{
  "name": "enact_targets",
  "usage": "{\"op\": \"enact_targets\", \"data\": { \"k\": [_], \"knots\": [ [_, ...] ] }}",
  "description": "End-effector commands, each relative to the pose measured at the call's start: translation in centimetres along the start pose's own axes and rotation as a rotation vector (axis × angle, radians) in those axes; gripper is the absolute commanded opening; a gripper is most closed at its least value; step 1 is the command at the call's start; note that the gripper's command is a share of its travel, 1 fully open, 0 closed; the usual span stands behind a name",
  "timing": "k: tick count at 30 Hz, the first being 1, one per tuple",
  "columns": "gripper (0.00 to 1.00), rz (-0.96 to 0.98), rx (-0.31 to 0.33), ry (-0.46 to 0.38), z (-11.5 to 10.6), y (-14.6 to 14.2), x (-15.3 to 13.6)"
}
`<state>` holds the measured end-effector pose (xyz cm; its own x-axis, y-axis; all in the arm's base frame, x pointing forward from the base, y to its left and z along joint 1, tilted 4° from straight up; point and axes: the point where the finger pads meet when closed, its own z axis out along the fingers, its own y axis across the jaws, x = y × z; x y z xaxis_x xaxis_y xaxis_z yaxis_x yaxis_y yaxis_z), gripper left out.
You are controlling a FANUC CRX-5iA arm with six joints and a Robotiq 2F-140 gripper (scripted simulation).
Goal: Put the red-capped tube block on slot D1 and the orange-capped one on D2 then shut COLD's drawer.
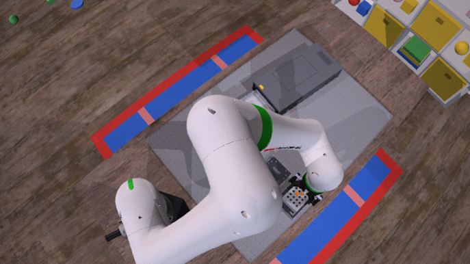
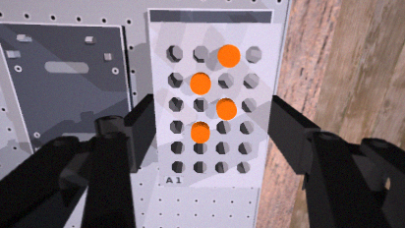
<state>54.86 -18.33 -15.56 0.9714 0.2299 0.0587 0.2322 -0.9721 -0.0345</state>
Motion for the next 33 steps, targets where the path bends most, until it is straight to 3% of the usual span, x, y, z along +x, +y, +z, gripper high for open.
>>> {"op": "enact_targets", "data": {
  "k": [1, 33],
  "knots": [
    [0.1, 0.0, -0.001, 0.001, -0.2, 0.0, 0.1],
    [0.1, 0.0, -0.001, 0.001, 0.6, 0.0, 0.1]
  ]
}}
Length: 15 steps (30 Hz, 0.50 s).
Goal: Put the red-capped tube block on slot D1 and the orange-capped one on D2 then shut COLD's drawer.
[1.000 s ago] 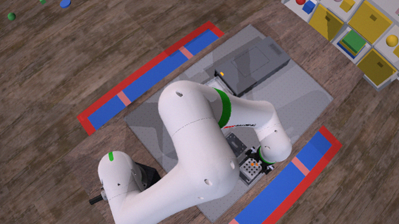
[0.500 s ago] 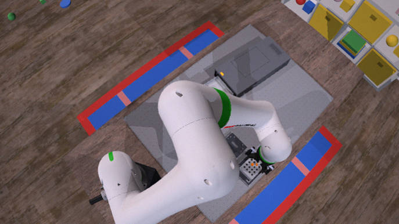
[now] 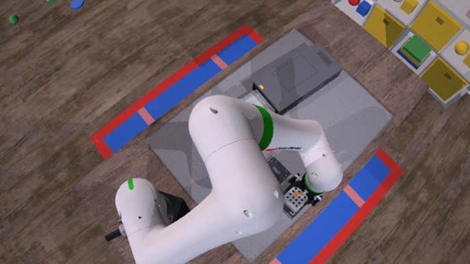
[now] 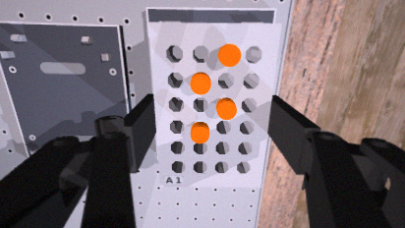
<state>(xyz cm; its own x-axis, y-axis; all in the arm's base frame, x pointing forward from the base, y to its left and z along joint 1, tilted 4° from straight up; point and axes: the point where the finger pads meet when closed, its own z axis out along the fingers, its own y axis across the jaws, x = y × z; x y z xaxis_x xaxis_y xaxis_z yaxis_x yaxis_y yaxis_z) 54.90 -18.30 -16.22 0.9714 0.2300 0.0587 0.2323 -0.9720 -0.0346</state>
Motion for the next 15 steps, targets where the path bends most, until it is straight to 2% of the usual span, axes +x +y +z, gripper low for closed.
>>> {"op": "enact_targets", "data": {
  "k": [1, 15],
  "knots": [
    [0.1, 0.0, -0.001, 0.002, 0.01, 0.05, 0.07],
    [0.1, 0.0, -0.001, 0.002, 0.34, 0.05, 0.07]
  ]
}}
